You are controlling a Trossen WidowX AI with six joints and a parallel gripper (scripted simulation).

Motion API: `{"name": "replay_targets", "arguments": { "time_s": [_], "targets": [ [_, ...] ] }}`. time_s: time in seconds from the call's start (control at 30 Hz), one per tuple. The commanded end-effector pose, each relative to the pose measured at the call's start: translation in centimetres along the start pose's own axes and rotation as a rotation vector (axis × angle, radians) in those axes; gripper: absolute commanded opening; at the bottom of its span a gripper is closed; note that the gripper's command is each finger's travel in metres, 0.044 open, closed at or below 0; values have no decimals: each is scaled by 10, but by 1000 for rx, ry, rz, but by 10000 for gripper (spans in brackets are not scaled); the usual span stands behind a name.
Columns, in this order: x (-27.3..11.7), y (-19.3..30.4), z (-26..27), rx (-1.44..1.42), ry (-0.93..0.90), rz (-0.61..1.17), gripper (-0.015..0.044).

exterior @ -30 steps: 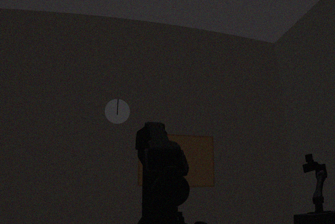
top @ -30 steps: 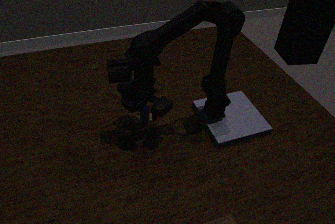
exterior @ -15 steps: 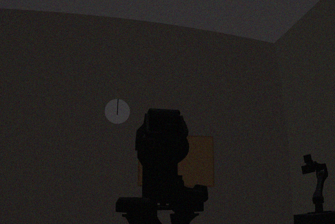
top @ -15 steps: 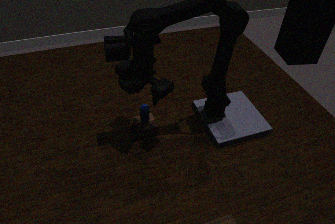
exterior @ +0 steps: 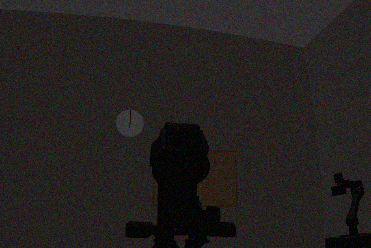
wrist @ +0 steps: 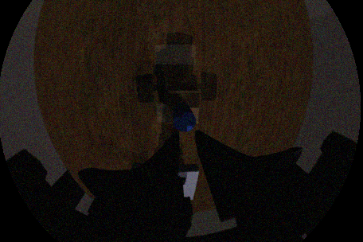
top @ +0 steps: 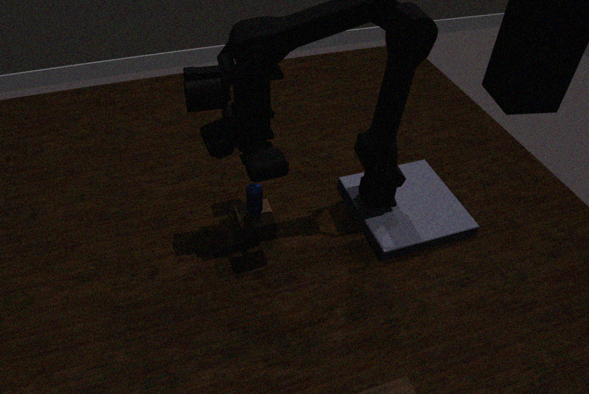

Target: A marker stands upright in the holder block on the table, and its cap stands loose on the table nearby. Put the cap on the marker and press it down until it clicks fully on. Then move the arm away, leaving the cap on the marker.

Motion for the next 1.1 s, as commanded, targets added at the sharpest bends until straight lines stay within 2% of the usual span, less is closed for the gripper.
{"name": "replay_targets", "arguments": {
  "time_s": [0.0,0.43,1.07],
  "targets": [
    [1,0,0,30,4,0,0],
    [3,0,0,30,3,0,0],
    [30,0,0,30,3,0,0]
  ]
}}
Point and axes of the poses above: the point midway between the two fingers, 35 mm back from their tips, its own x axis out along the fingers, its own z axis across the jaws, y = z × x, the point moved 7 cm from there along -x, back along the fingers, and after that the axes turned 13 degrees about -x, right-handed, at the moved point
